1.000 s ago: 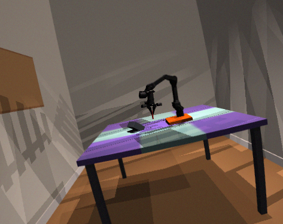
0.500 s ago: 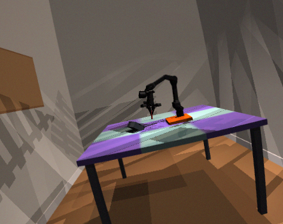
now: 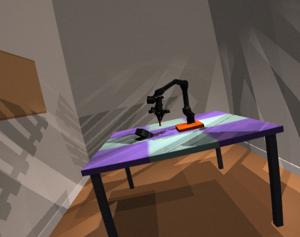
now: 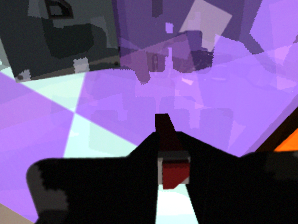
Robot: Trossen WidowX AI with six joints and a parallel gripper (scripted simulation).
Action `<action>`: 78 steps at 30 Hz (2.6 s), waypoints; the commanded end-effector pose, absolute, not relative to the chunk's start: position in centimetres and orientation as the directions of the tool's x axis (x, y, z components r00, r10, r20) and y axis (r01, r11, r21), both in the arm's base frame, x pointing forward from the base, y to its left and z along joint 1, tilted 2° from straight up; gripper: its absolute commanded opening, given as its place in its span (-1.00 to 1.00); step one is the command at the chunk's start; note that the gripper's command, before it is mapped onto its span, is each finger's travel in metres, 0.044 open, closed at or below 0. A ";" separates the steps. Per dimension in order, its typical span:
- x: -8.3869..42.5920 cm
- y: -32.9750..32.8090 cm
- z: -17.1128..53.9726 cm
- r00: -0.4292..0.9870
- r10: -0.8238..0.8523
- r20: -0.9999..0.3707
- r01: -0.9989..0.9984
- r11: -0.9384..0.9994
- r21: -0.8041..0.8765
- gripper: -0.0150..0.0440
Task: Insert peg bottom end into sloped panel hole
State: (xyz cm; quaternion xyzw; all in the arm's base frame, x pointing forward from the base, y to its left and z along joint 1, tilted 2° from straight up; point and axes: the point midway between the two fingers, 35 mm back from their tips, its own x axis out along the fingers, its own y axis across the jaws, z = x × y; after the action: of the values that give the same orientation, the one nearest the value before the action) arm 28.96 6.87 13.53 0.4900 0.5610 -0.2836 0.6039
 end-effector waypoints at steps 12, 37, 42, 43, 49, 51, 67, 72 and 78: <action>29.6 6.3 13.7 0.245 0.230 -0.942 0.824 0.462 0.327 -0.49; 30.5 5.4 13.9 0.300 0.258 -0.919 0.682 0.616 0.395 -0.49; 30.7 5.2 13.9 0.311 0.263 -0.913 0.649 0.644 0.406 -0.49; 30.7 5.1 13.9 0.313 0.264 -0.912 0.642 0.649 0.408 -0.49; 30.9 4.9 14.0 0.326 0.269 -0.906 0.601 0.681 0.419 -0.49; 31.0 4.8 14.0 0.331 0.271 -0.904 0.586 0.691 0.422 -0.49; 31.5 4.1 14.2 0.367 0.284 -0.886 0.467 0.767 0.439 -0.49; 31.7 3.9 14.3 0.378 0.287 -0.880 0.428 0.789 0.442 -0.49; 31.9 3.6 14.3 0.392 0.291 -0.873 0.380 0.813 0.442 -0.49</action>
State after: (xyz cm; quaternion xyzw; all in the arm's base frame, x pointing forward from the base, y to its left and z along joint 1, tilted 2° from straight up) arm 31.74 3.79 14.24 0.3132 0.5548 -0.0389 0.7698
